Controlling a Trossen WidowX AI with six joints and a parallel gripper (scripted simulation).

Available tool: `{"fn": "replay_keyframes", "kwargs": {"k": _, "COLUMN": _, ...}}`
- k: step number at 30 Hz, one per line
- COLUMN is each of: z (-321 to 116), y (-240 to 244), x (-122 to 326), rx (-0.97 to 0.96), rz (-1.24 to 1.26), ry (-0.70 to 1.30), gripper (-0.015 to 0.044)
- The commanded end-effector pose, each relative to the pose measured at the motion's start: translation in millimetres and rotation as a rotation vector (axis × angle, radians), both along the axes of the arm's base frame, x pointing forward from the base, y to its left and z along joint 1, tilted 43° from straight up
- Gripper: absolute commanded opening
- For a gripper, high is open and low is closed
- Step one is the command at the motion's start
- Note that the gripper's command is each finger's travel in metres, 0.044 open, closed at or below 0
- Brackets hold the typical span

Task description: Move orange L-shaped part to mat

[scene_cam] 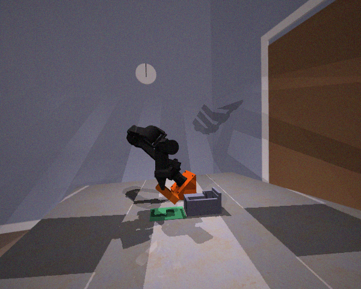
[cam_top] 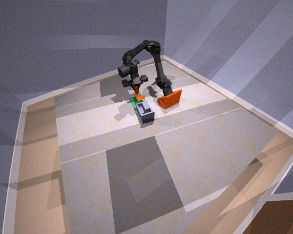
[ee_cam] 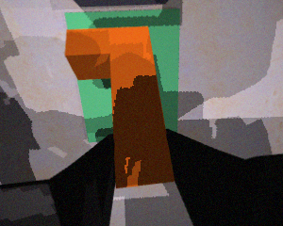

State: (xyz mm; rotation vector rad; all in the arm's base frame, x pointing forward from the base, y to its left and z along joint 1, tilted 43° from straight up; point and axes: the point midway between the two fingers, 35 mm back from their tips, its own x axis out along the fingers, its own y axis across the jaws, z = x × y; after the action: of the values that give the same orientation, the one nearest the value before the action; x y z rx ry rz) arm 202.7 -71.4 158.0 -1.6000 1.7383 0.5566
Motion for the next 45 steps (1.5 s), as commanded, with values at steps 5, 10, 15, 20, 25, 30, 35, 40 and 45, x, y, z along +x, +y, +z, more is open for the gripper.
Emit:
{"fn": "replay_keyframes", "kwargs": {"k": 5, "z": -8.8, "y": -9.2, "x": -0.5, "rx": -0.006, "rz": 0.003, "ry": 0.001, "gripper": 0.0}}
{"fn": "replay_keyframes", "kwargs": {"k": 10, "z": -14.7, "y": -14.8, "x": -0.4, "rx": -0.007, "rz": 0.003, "ry": 0.001, "gripper": 0.0}}
{"fn": "replay_keyframes", "kwargs": {"k": 15, "z": -20.3, "y": -20.3, "x": -0.4, "rx": -0.007, "rz": 0.003, "ry": 0.001, "gripper": 0.0}}
{"fn": "replay_keyframes", "kwargs": {"k": 20, "z": -25.8, "y": -25.7, "x": -0.6, "rx": -0.008, "rz": 0.002, "ry": 0.001, "gripper": 0.0}}
{"fn": "replay_keyframes", "kwargs": {"k": 25, "z": -27.3, "y": -27.2, "x": -0.7, "rx": -0.009, "rz": 0.002, "ry": 0.001, "gripper": 0.0}}
{"fn": "replay_keyframes", "kwargs": {"k": 30, "z": -27.3, "y": -27.2, "x": -0.7, "rx": -0.009, "rz": 0.002, "ry": 0.001, "gripper": 0.0}}
{"fn": "replay_keyframes", "kwargs": {"k": 35, "z": -27.6, "y": -26.5, "x": -0.7, "rx": -0.003, "rz": -0.001, "ry": 0.0, "gripper": 0.0105}}
{"fn": "replay_keyframes", "kwargs": {"k": 40, "z": -27.6, "y": -26.5, "x": -0.7, "rx": -0.003, "rz": -0.001, "ry": 0.0, "gripper": 0.0236}}
{"fn": "replay_keyframes", "kwargs": {"k": 45, "z": -5.8, "y": -4.7, "x": 2.5, "rx": 0.008, "rz": 0.023, "ry": -0.013, "gripper": 0.0368}}
